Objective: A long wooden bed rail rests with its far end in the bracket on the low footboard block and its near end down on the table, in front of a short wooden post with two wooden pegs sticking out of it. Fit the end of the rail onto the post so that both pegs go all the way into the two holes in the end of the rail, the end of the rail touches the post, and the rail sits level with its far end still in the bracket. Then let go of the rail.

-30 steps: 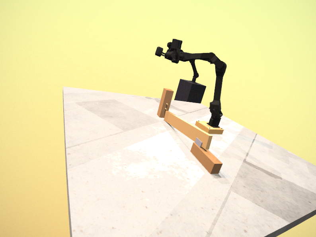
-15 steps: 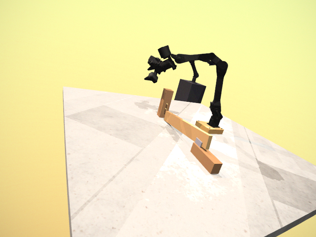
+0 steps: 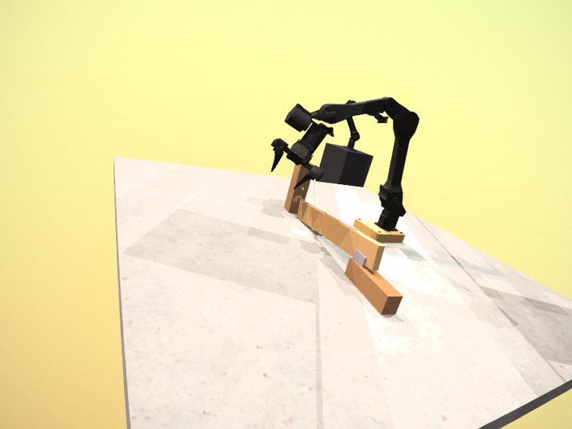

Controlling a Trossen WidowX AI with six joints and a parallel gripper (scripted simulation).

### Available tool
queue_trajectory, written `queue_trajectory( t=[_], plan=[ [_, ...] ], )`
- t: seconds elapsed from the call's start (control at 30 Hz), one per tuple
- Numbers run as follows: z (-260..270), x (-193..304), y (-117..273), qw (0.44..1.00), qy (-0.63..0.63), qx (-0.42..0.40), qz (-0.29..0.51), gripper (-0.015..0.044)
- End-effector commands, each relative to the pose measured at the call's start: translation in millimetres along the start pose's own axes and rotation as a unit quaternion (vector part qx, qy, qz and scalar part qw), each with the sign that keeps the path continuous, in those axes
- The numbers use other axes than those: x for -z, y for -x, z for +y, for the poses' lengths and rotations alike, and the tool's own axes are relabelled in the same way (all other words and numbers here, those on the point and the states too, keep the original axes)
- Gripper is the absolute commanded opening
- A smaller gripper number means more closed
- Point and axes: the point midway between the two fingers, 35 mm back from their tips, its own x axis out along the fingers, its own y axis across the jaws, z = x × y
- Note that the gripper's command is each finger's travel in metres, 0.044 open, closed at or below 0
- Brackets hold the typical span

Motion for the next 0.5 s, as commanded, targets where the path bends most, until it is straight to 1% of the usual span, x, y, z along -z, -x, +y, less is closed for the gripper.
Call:
queue_trajectory(
  t=[0.0, 0.07, 0.13, 0.47],
  plan=[
    [53, -18, 3, 0.986, 0.138, -0.087, -0.019, 0.0440],
    [87, -24, 9, 0.964, 0.225, -0.141, -0.032, 0.0440],
    [109, -27, 14, 0.943, 0.280, -0.176, -0.043, 0.0440],
    [114, -27, 13, 0.940, 0.286, -0.180, -0.045, 0.0440]
  ],
)
